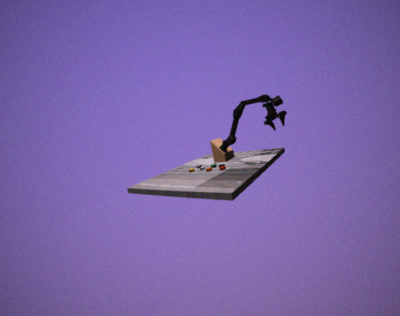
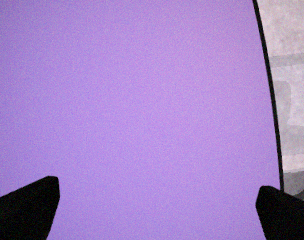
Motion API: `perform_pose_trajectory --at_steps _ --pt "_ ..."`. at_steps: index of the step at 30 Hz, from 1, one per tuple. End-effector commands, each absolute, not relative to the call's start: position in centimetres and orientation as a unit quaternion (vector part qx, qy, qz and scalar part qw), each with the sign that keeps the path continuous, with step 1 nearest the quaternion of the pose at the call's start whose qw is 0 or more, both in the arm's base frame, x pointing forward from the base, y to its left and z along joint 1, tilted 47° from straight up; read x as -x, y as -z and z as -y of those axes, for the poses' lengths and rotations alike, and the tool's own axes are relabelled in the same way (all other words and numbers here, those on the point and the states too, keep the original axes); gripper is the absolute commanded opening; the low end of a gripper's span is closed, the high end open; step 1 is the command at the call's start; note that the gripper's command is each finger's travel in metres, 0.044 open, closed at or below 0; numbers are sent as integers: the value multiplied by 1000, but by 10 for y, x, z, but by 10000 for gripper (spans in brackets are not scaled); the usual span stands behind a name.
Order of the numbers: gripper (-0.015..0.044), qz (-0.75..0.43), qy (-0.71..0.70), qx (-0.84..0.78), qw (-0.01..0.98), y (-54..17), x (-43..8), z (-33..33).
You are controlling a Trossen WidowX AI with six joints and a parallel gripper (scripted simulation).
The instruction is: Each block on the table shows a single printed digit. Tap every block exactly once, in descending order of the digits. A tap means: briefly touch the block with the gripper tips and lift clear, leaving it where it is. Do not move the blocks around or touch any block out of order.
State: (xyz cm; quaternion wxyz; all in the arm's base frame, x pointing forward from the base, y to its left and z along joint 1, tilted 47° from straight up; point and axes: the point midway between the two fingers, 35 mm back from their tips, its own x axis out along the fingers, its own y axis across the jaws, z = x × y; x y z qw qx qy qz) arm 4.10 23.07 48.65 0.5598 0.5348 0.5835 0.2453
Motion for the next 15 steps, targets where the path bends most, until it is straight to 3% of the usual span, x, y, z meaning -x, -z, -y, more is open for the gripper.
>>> perform_pose_trajectory --at_steps 1,7,15 --pt "400 -582 -246 -533 563 -485 -42 -231" --pt "400 -542 -208 -450 678 -432 -108 -264" --pt "400 -536 -148 -345 756 -365 -193 -268"
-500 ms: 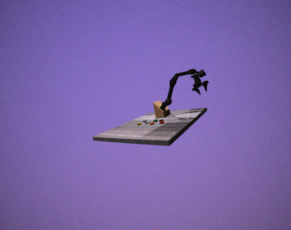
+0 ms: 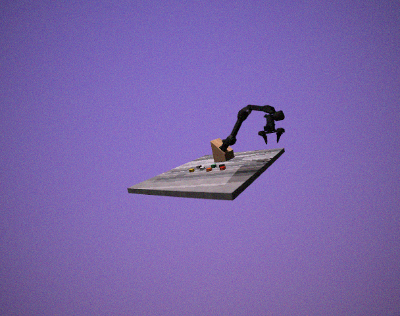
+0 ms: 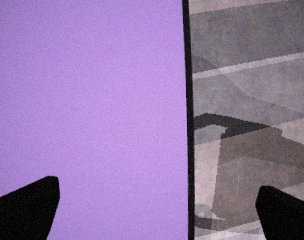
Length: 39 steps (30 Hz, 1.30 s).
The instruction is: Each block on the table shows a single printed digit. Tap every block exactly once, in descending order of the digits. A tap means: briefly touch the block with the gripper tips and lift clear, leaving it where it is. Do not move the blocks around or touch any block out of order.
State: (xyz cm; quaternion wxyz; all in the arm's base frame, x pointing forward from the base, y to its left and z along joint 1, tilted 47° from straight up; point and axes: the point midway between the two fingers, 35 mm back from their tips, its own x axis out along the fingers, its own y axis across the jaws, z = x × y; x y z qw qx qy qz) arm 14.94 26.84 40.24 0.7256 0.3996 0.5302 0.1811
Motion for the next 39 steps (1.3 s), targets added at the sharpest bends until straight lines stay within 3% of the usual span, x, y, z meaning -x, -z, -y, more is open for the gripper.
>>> perform_pose_trajectory --at_steps 1,11,21,30,39 --pt "400 -537 -140 -331 763 -356 -205 -266" --pt "400 -579 -76 -219 782 -265 -302 -211" --pt "400 -643 -52 -157 748 -175 -359 -116" --pt "400 -695 -73 -154 699 -98 -366 -15" --pt "400 -713 -132 -200 659 -25 -327 81"
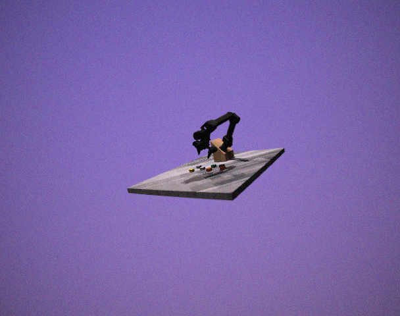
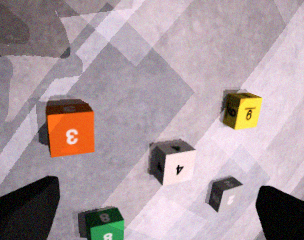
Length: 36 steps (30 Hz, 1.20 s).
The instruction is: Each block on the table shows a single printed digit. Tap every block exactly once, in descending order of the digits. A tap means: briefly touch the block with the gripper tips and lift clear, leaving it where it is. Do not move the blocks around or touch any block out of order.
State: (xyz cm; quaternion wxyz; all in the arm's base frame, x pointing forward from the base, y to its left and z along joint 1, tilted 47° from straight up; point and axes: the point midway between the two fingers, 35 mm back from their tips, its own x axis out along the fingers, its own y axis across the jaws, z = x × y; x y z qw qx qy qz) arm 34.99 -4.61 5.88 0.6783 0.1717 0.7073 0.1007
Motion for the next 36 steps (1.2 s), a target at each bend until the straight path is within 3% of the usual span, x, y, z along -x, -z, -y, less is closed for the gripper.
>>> perform_pose_trajectory --at_steps 1,12,36 --pt "400 -711 -140 -208 656 -18 -320 90" --pt "400 -635 -233 -312 667 52 -226 159" --pt "400 -633 -234 -314 668 53 -224 159"
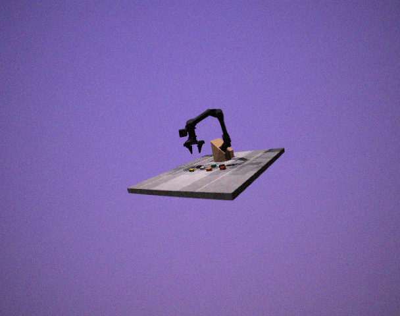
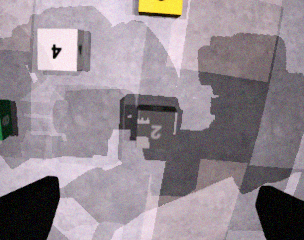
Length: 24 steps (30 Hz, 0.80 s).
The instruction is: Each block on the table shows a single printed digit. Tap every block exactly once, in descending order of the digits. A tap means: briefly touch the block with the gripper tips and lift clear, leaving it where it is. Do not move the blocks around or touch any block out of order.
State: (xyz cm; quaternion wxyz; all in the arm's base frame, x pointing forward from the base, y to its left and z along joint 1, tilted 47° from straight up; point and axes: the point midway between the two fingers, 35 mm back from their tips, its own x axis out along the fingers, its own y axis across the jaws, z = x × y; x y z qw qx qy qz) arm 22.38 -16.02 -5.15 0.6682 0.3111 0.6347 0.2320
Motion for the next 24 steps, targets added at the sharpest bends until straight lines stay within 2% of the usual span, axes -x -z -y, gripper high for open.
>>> perform_pose_trajectory --at_steps 1,10,24 --pt "400 -633 -234 -314 668 53 -224 159" --pt "400 -630 -238 -313 670 7 -282 121" --pt "400 -631 -237 -315 668 4 -285 118"
